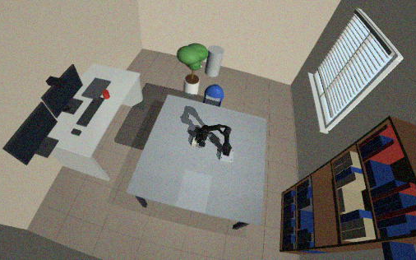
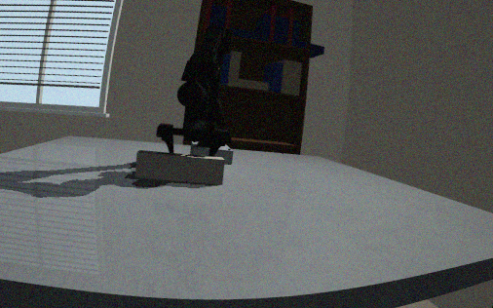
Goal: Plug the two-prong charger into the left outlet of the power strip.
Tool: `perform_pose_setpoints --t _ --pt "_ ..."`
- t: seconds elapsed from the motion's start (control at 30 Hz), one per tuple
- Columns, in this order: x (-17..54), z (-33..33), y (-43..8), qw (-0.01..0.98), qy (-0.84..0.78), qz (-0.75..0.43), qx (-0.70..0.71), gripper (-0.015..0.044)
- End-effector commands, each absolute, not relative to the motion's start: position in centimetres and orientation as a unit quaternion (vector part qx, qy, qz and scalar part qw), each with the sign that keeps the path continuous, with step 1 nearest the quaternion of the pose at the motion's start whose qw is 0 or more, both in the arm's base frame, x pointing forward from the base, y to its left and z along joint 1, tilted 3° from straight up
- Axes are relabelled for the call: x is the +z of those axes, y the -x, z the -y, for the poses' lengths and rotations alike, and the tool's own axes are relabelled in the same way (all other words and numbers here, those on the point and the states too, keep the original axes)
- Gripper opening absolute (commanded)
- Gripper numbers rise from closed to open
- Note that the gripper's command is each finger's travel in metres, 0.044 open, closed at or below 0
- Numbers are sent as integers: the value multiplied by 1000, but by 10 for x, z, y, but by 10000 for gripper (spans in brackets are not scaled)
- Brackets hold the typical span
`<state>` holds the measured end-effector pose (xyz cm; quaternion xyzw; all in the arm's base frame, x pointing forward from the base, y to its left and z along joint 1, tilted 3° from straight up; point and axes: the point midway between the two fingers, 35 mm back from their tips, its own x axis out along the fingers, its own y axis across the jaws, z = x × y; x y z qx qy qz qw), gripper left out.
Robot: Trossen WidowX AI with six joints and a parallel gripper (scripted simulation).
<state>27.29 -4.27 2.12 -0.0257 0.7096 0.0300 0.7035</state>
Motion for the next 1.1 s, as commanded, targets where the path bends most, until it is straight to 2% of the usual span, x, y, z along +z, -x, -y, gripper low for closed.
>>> perform_pose_setpoints --t 0.0,0.6,0.93,1.07 --pt "22 43 -268 706 26 -707 32 440" --pt "20 44 -253 707 25 -706 30 440" --pt "88 43 -266 866 12 -499 38 440" --pt "99 43 -266 885 15 -463 40 440"
